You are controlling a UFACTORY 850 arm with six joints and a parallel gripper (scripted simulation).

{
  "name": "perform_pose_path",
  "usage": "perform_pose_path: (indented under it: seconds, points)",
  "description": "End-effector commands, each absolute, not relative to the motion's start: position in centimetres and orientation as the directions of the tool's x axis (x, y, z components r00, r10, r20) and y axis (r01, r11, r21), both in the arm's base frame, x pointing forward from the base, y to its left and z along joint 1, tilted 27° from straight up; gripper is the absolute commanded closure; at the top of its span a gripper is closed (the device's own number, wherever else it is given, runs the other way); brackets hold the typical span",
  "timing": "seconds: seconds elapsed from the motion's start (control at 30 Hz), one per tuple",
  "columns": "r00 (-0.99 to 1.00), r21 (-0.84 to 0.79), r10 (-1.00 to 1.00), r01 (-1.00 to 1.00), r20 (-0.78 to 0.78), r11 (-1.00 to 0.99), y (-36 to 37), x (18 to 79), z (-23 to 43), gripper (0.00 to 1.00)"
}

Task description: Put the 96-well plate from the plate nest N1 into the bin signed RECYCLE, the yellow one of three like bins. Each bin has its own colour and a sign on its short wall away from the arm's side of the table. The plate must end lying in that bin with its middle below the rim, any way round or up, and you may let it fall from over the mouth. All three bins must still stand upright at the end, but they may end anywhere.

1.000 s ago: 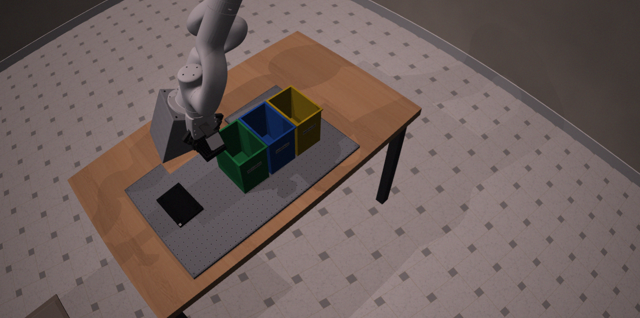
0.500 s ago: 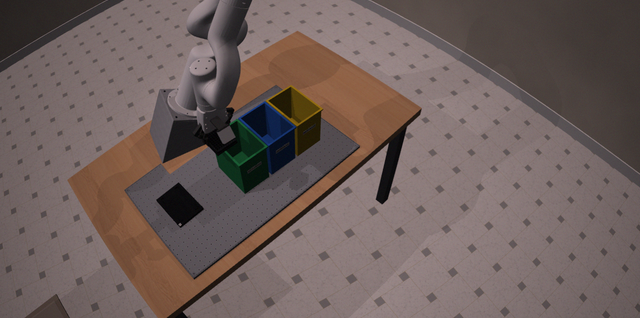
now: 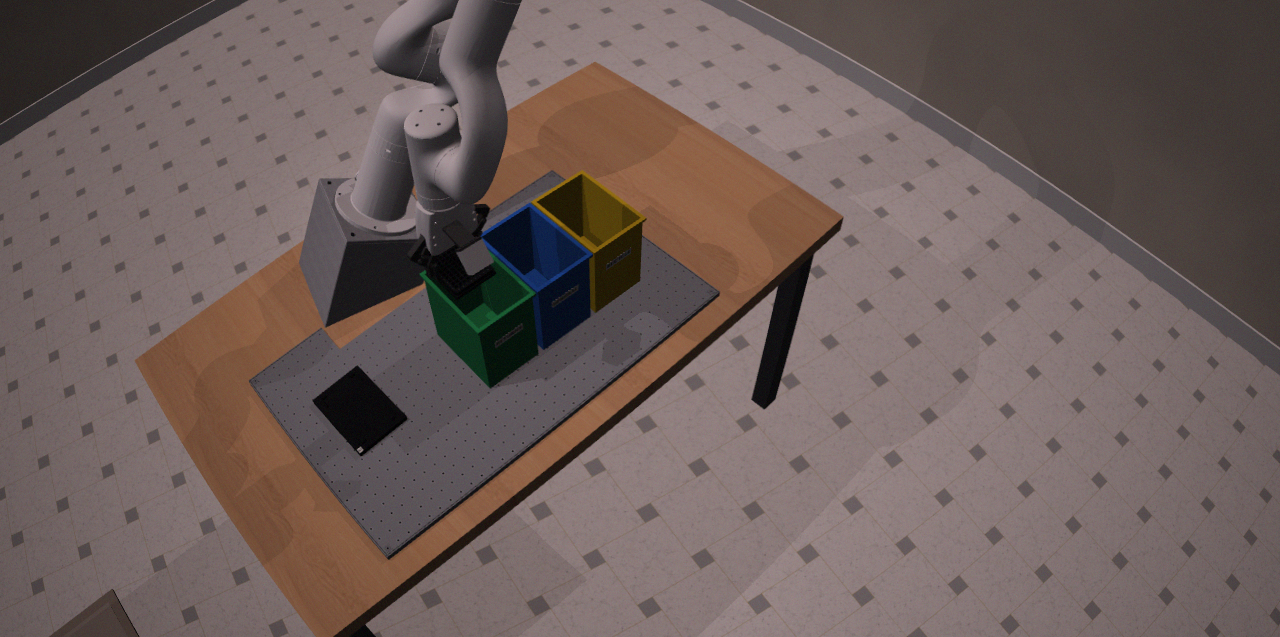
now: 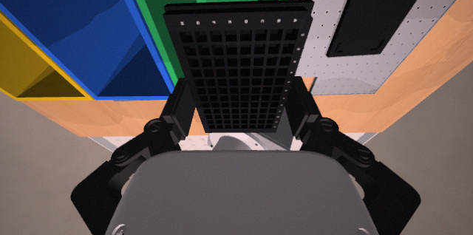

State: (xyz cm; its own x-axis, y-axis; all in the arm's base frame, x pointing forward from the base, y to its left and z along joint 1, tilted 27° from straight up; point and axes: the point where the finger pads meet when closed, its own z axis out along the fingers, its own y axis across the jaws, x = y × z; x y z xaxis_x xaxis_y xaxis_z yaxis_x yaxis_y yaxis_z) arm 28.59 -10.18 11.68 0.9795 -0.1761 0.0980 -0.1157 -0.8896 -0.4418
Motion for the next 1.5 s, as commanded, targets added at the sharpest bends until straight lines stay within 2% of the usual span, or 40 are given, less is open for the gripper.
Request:
perform_pose_path:
  seconds: [0.0,1.47]
  points:
    - [0.979,-0.440,-0.176,-0.116,0.099,-0.890,-8.6,29.0,12.5,1.00]
    - [0.979,-0.441,-0.176,-0.116,0.099,-0.890,2.6,31.5,18.0,1.00]
